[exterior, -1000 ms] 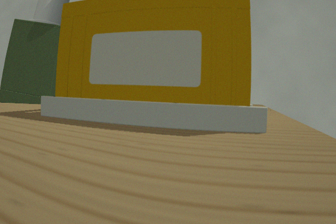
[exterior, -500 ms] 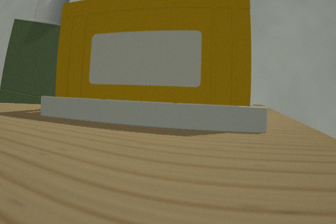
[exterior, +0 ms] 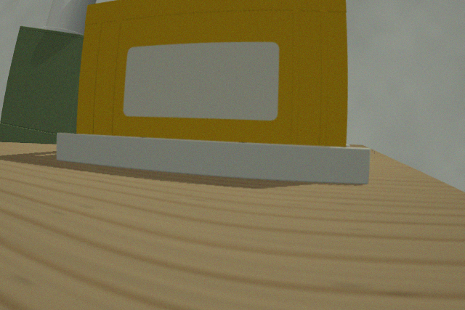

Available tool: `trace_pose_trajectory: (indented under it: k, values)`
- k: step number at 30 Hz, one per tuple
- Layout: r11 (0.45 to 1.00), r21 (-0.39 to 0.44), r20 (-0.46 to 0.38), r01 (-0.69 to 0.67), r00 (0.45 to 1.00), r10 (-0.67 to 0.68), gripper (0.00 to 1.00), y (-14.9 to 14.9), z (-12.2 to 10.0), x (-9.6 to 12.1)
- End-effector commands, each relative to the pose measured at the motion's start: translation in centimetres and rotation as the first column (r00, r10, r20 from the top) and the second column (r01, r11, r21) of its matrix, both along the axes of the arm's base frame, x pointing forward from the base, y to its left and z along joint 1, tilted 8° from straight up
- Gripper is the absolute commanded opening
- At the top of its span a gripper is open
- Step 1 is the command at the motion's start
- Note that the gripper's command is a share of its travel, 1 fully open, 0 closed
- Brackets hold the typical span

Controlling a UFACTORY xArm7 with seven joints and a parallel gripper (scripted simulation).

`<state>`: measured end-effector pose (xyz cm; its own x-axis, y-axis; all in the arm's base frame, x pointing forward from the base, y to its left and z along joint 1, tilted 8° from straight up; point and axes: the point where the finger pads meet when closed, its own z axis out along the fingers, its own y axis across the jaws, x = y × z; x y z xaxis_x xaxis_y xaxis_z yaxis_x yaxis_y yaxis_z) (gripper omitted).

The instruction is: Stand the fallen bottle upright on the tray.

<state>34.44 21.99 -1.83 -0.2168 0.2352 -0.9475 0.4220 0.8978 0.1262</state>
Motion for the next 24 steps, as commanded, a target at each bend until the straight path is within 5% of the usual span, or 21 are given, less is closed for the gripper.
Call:
trace_pose_trajectory:
  k: [1, 24]
  values:
    - [1.000, 0.002, 0.002, 0.000, 1.000, 0.000, 1.00, 0.07, 0.08, 0.03]
    - [1.000, 0.002, 0.002, 0.000, 1.000, 0.000, 1.00, 0.03, 0.50, -0.01]
